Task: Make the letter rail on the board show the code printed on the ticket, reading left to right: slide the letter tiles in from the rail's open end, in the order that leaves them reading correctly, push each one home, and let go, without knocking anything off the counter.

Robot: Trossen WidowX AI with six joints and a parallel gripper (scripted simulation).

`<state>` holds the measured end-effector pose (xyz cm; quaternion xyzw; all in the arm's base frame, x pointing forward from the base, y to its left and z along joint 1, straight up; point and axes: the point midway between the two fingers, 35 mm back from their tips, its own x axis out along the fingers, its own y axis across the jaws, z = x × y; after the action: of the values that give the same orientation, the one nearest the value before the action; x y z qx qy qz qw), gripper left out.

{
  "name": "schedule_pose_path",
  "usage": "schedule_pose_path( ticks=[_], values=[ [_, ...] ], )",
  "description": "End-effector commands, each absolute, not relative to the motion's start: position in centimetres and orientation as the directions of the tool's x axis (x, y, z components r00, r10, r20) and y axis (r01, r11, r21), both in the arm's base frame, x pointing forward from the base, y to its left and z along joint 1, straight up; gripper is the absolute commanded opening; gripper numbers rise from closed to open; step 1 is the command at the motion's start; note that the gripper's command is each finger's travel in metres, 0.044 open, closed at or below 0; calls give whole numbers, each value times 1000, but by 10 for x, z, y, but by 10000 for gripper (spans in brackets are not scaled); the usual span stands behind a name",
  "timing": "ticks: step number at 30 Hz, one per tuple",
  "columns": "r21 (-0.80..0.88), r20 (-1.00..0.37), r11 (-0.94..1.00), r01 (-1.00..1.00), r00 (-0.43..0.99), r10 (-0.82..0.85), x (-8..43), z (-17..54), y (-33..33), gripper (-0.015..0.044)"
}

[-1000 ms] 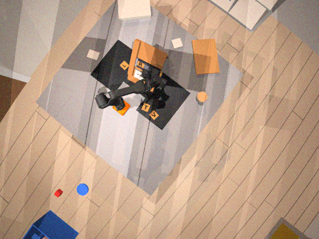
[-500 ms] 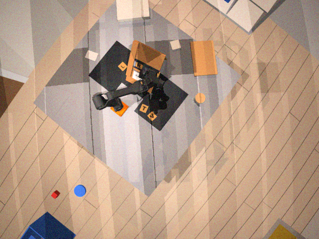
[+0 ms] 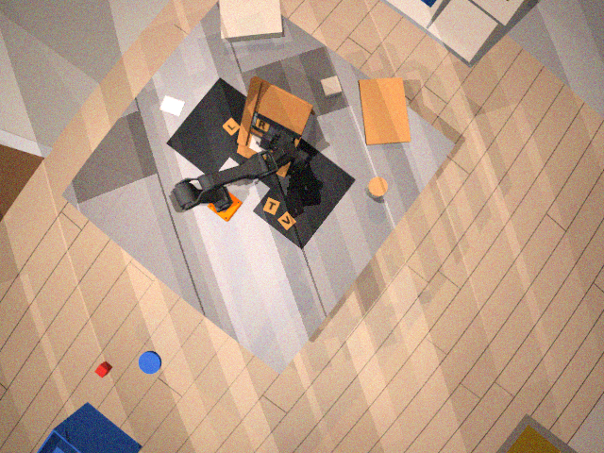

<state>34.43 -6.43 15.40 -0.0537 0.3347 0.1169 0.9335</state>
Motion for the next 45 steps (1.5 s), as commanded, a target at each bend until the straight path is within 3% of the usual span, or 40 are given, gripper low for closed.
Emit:
schedule_pose_path(
  ticks=[1,45],
  values=[
    [-23,-634,968,-252,752,181,344,155,-61,0],
    [-20,-634,968,-252,751,182,337,156,-33,0]
  ],
)
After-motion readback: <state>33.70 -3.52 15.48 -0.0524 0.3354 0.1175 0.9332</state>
